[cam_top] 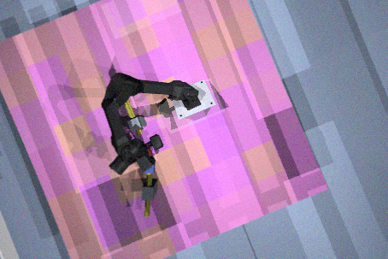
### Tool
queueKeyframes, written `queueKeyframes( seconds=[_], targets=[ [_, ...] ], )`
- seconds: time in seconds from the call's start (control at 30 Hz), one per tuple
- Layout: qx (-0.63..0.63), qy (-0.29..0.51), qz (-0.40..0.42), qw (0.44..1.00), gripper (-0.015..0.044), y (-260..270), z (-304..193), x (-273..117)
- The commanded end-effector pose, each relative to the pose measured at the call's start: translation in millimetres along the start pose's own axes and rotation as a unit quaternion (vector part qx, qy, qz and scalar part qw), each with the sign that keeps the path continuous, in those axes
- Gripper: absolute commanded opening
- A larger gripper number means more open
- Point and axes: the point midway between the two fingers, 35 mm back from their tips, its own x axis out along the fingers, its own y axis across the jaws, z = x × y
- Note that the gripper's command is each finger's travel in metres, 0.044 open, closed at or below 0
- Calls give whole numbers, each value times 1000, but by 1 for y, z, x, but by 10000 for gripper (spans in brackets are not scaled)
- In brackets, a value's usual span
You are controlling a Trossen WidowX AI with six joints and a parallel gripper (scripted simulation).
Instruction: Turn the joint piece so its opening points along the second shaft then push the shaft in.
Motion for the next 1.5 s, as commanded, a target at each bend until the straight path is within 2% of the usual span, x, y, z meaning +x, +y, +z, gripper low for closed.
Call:
queueKeyframes(
  seconds=[0.0,0.37,0.8,1.13,1.47],
  targets=[
    [4,44,7,999,440,0,3,-4],
    [0,214,-7,977,440,-2,11,-26],
    [7,211,-8,977,440,1,10,-27],
    [170,187,-40,967,440,-4,18,-53],
    [332,159,-65,928,440,-6,24,-80]
  ],
)
